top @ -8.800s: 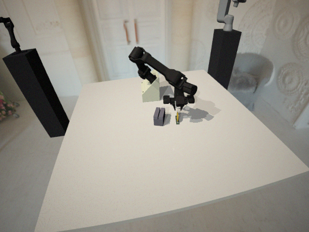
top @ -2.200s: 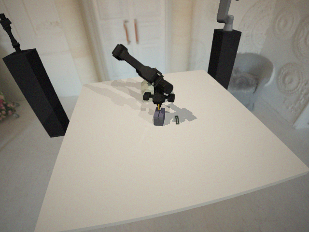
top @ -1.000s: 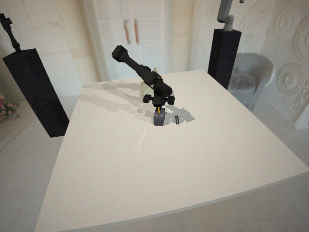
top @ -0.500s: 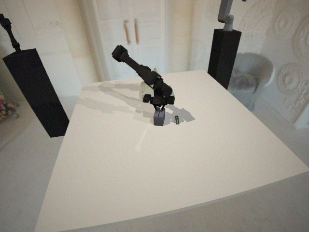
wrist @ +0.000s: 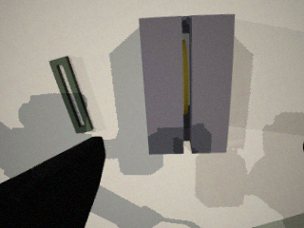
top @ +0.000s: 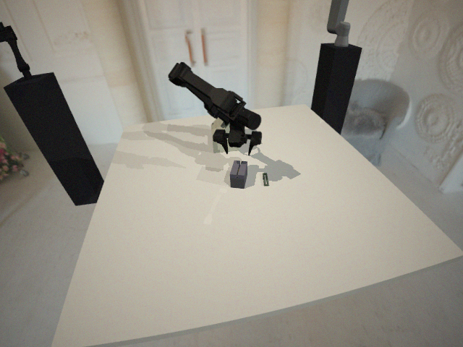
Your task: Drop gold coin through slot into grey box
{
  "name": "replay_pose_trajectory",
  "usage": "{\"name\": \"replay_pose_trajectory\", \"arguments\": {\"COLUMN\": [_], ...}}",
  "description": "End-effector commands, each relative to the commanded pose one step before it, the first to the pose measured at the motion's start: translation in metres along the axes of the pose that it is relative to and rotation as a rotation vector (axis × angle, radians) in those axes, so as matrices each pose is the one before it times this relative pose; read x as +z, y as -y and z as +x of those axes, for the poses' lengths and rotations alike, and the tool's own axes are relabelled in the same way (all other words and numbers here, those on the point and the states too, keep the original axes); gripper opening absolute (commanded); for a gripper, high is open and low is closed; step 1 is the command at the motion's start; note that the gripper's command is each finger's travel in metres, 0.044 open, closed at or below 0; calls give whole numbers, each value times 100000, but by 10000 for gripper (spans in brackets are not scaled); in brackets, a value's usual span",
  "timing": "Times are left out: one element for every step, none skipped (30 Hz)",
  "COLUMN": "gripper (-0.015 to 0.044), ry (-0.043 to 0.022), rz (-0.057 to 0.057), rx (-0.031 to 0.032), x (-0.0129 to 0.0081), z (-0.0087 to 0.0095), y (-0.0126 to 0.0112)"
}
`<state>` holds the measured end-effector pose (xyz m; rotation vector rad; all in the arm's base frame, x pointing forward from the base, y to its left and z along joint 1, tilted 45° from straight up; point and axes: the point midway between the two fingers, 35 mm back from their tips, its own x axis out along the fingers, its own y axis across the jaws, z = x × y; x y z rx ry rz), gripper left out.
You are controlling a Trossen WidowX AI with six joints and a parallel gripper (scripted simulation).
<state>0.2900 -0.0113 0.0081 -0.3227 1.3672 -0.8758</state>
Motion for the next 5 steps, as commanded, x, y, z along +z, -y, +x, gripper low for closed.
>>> {"name": "replay_pose_trajectory", "arguments": {"gripper": [440,440,440,440,440], "ry": [-822,0,0,0,0], "rz": [464,0,0,0,0], "rx": [-156,0,0,0,0], "x": [-114,0,0,0,0], "z": [-281,0,0,0,0], "y": [82,0,0,0,0]}}
